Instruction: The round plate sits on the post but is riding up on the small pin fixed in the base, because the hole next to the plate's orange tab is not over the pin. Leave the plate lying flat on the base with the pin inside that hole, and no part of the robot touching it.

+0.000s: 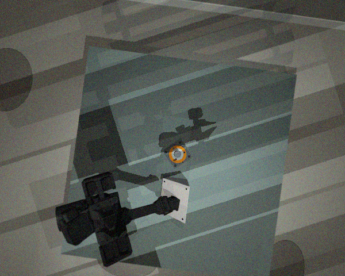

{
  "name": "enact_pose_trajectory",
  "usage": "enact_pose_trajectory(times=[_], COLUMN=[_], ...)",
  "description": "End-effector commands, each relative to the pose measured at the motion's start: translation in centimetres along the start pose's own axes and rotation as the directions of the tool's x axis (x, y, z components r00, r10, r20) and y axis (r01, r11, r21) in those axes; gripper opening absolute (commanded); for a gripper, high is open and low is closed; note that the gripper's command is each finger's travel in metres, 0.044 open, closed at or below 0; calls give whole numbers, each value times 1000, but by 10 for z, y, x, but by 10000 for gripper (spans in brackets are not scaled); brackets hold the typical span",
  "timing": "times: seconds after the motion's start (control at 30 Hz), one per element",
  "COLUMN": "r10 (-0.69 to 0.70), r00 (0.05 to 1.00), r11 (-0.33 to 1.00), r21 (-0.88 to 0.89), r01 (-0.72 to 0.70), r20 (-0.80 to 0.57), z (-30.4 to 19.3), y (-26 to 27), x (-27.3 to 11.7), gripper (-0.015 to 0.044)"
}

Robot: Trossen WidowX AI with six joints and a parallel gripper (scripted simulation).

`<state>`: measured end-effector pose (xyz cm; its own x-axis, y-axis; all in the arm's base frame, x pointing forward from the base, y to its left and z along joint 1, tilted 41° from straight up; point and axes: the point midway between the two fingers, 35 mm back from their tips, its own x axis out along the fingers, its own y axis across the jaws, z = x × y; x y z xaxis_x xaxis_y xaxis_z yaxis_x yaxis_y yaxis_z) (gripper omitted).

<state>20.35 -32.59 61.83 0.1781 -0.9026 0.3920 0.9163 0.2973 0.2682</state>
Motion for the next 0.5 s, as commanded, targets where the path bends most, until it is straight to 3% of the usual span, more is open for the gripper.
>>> enact_pose_trajectory(times=[0.0,0.07,0.3,0.47], r10=[134,173,348,411], r00=[973,953,730,447], r11=[983,971,846,699], r21=[-101,-121,-139,-41], r01=[-155,-208,-515,-714], r20=[-188,-250,-589,-795], z=[-70,-92,-220,-307], y=[35,45,90,109], x=[-7,-12,-68,-142], gripper=[0,0,0,0])
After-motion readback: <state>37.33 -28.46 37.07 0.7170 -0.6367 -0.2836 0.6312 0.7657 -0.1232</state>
